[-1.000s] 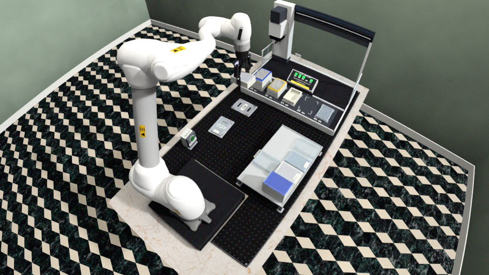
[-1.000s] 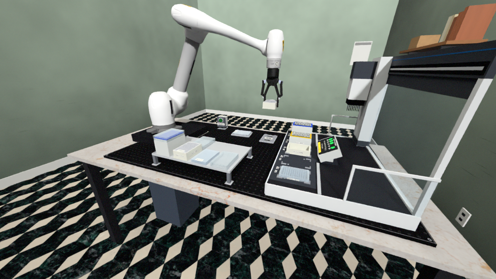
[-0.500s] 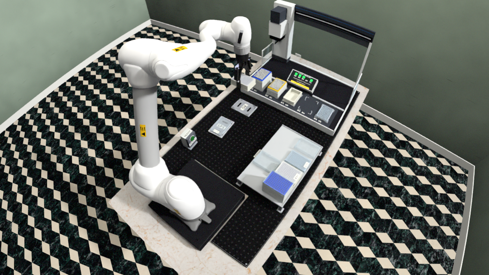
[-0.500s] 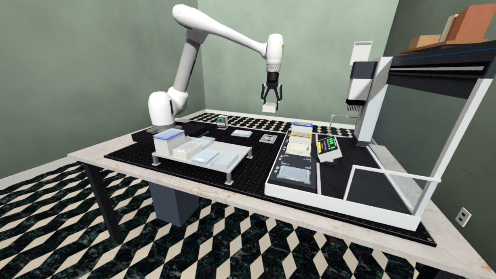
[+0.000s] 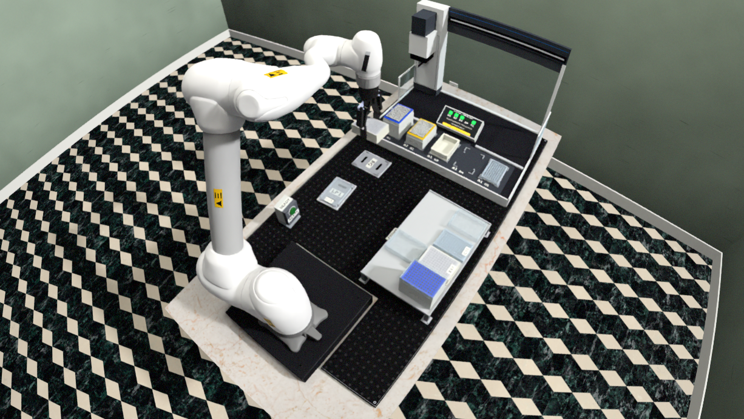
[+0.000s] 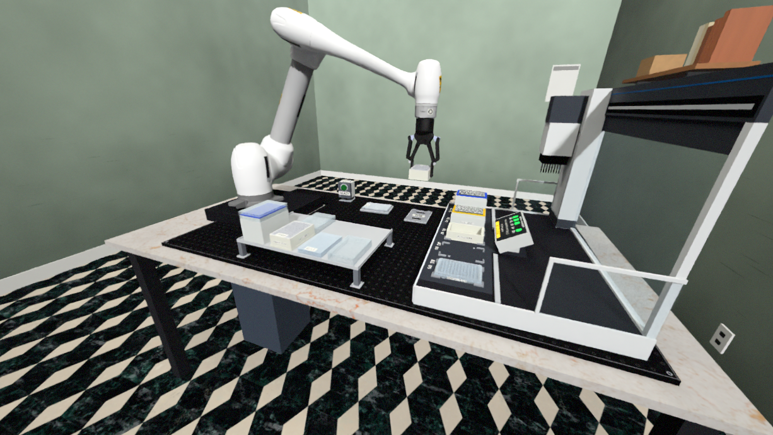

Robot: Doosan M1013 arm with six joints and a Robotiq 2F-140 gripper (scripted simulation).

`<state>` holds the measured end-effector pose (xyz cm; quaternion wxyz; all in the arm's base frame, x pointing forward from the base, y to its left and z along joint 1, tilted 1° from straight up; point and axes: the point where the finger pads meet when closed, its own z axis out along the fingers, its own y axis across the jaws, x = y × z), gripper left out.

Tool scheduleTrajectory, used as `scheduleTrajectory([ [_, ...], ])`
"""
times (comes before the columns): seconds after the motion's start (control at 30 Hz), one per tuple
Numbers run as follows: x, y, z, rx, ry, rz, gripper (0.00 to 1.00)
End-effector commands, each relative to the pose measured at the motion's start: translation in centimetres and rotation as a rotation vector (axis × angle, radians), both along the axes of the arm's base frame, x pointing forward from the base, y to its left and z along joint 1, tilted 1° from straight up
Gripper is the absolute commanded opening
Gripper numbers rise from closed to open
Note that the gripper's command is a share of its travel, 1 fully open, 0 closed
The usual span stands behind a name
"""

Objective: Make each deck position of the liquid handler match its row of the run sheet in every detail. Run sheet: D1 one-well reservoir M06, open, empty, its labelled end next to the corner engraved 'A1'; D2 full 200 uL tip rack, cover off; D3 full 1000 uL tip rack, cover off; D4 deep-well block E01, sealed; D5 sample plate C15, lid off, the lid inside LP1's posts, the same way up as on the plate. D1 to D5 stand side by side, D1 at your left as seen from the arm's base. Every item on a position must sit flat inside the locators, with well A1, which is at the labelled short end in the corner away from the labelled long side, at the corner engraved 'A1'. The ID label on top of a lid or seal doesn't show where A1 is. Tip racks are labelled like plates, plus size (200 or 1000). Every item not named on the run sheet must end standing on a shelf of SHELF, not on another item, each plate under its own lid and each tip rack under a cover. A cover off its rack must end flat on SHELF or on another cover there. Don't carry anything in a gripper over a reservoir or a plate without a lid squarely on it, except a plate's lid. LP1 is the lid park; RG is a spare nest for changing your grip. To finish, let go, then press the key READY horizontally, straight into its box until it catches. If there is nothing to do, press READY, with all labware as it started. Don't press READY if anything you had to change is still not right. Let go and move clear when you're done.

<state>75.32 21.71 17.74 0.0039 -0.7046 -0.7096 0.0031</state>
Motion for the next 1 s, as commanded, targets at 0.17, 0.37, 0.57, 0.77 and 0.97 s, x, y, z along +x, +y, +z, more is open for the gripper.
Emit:
scheduleTrajectory([
  [0.17,0.0,0.0,-1.2,0.001,-0.001,0.000,0.10],
  [0.37,0.0,0.0,-2.2,0.001,-0.001,0.000,0.10],
  [0.57,0.0,0.0,-2.9,0.001,-0.001,0.000,0.10],
  [0.77,0.0,0.0,-3.9,0.001,-0.001,0.000,0.10],
  [0.97,0.0,0.0,-4.7,0.001,-0.001,0.000,0.10],
])
